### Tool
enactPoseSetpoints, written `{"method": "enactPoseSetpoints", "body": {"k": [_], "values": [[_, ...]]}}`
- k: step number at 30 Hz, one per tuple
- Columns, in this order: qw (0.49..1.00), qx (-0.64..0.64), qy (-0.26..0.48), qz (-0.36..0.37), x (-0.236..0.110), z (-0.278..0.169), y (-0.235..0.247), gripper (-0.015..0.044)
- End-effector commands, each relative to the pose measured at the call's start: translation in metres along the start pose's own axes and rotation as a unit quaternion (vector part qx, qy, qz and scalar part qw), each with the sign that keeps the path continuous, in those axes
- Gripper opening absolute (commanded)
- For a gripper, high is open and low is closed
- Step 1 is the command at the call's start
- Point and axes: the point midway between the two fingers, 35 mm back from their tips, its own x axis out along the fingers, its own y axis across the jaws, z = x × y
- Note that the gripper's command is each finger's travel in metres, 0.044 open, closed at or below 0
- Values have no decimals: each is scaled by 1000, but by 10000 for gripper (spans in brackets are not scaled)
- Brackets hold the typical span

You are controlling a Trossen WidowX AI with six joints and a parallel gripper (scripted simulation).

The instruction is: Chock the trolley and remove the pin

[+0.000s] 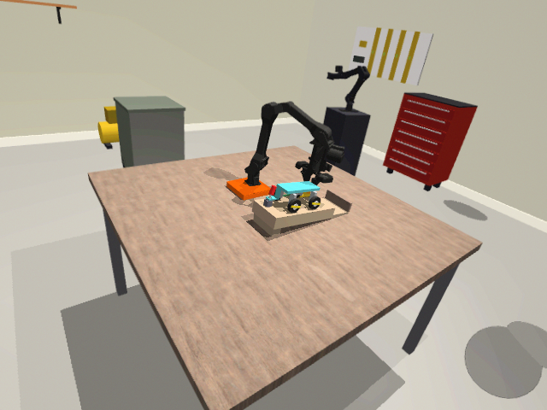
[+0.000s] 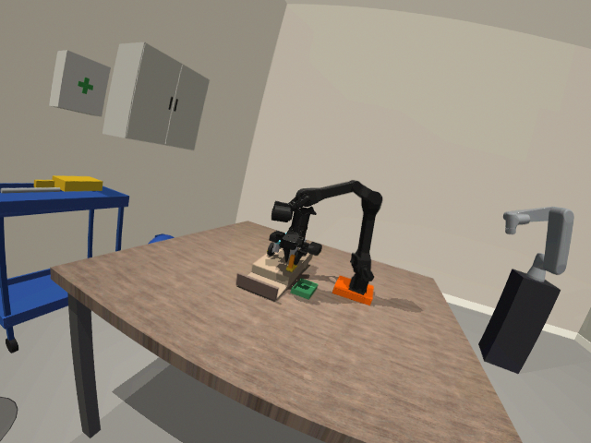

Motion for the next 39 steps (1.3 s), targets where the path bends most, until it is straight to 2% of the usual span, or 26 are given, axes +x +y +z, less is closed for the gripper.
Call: {"method": "enactPoseSetpoints", "body": {"k": [1, 16, 20, 24, 29, 39], "values": [[1000, 1, 0, 0, -3, 0, 0, 190], [1000, 1, 3, -1, -58, 1, 0, 190], [1000, 0, 0, 0, -50, 2, 1, 295], [999, 21, -12, -22, -58, -13, -13, 190], [997, 45, -14, -52, -70, -46, -33, 190], [998, 25, 47, -44, -77, -132, -48, 190]]}}
